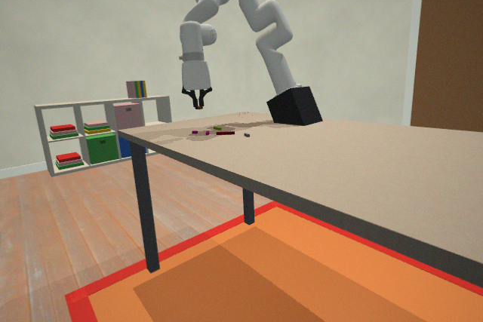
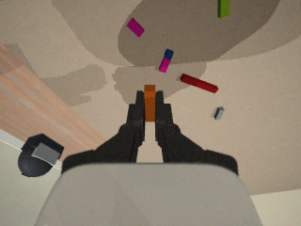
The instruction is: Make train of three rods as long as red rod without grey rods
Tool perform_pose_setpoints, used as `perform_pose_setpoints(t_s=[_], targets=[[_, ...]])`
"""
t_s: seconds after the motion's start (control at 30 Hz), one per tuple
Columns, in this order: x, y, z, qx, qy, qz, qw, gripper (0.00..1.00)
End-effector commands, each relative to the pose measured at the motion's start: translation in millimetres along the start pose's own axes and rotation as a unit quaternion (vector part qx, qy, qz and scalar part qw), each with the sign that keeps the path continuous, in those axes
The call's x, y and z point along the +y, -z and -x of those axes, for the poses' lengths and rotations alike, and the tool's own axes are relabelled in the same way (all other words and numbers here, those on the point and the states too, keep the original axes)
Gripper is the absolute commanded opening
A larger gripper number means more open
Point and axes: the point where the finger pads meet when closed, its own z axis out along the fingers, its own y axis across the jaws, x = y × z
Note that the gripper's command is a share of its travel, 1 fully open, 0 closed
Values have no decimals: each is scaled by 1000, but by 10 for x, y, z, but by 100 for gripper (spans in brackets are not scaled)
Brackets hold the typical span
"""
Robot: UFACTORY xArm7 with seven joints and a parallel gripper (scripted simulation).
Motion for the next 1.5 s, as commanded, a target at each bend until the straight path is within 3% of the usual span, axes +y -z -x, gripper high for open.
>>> perform_pose_setpoints(t_s=[0.0,0.27,0.93,1.47], targets=[[48,8,203,7,-83,-10,997,4],[119,4,381,7,-157,-11,987,4],[119,-17,384,7,-159,-11,987,4],[109,-546,376,7,-159,-11,987,4]])
